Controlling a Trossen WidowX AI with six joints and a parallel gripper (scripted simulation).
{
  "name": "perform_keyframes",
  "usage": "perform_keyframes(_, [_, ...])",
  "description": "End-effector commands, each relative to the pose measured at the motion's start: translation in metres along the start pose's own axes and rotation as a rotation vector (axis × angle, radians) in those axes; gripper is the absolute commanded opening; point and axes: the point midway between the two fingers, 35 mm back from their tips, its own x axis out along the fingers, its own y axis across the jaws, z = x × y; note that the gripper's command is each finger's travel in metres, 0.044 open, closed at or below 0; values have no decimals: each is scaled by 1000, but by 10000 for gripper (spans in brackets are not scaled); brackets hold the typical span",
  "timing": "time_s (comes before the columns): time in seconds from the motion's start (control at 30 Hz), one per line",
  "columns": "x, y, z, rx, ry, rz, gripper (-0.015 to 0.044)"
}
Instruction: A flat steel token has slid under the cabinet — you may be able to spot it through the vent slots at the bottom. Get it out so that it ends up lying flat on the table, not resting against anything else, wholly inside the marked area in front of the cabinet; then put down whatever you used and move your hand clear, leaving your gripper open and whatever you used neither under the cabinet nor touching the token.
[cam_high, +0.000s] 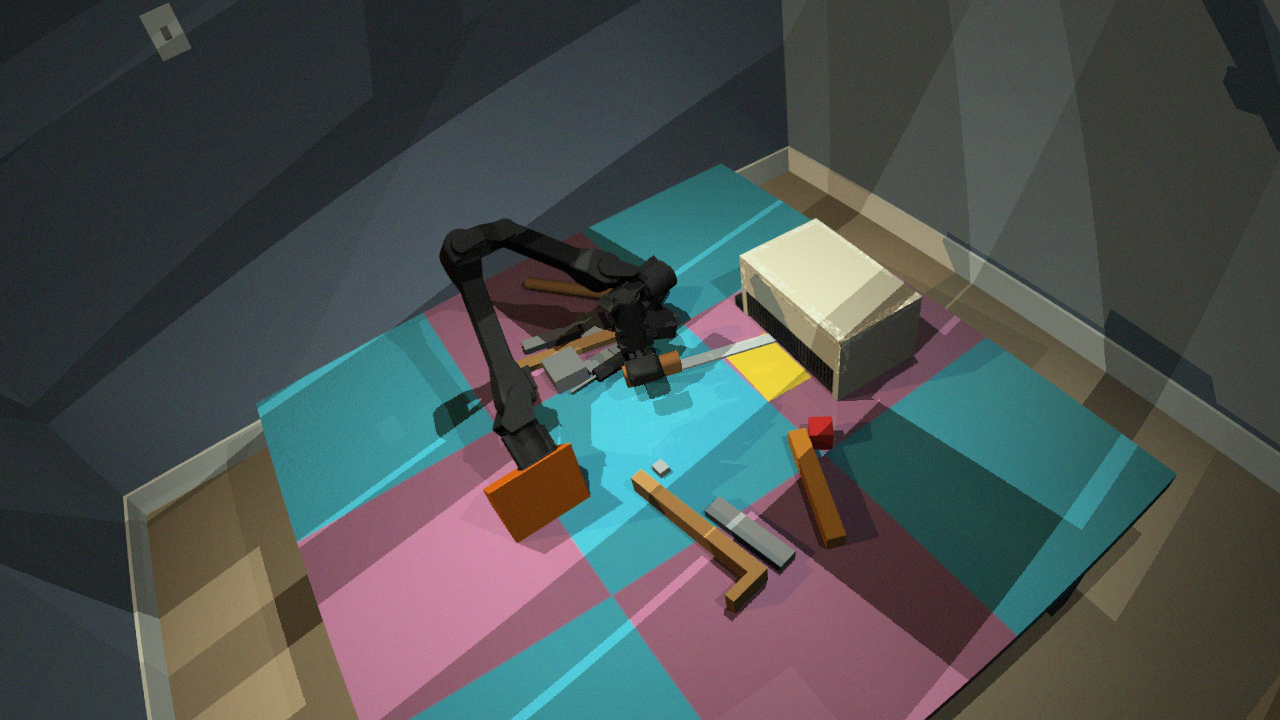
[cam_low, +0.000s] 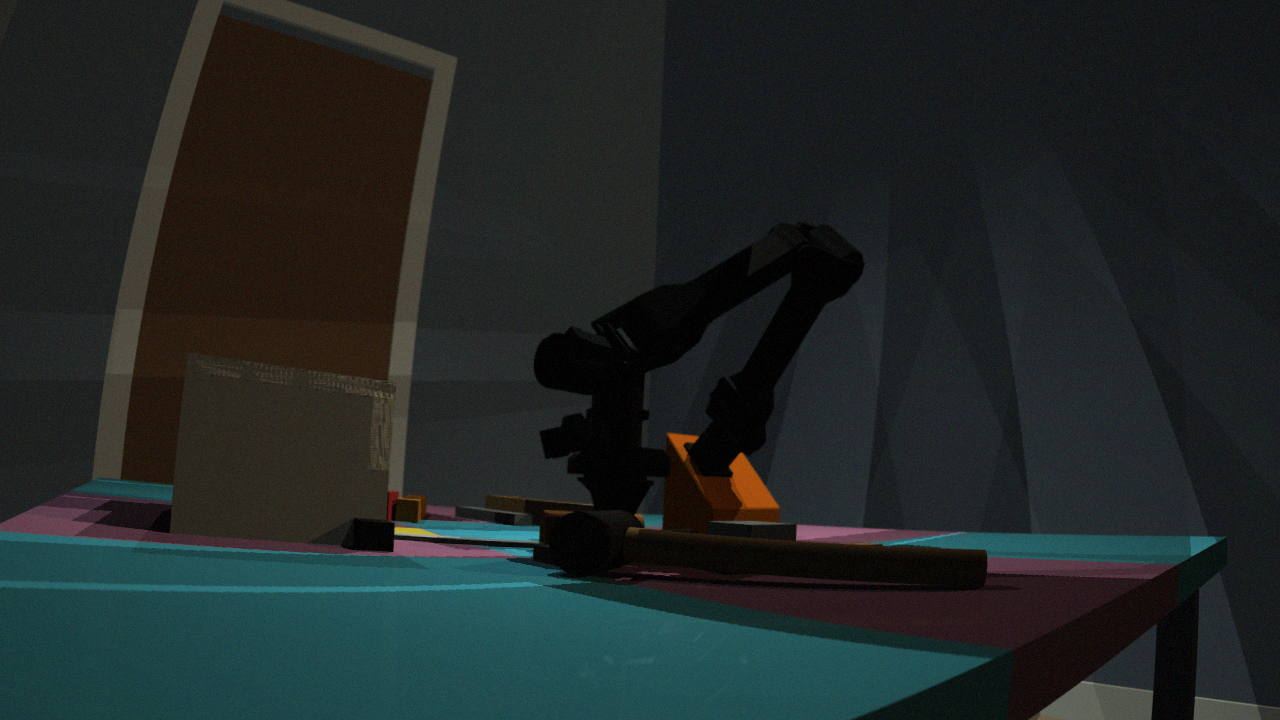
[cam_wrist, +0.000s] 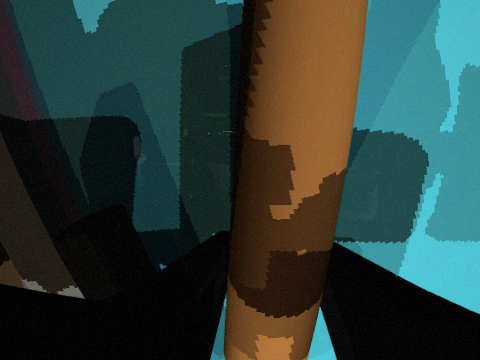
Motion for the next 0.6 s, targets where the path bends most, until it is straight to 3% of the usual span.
perform_keyframes(0.0, [0,1,6,-3,2,2,0])
perform_keyframes(0.57, [0,2,26,-4,1,2,0])
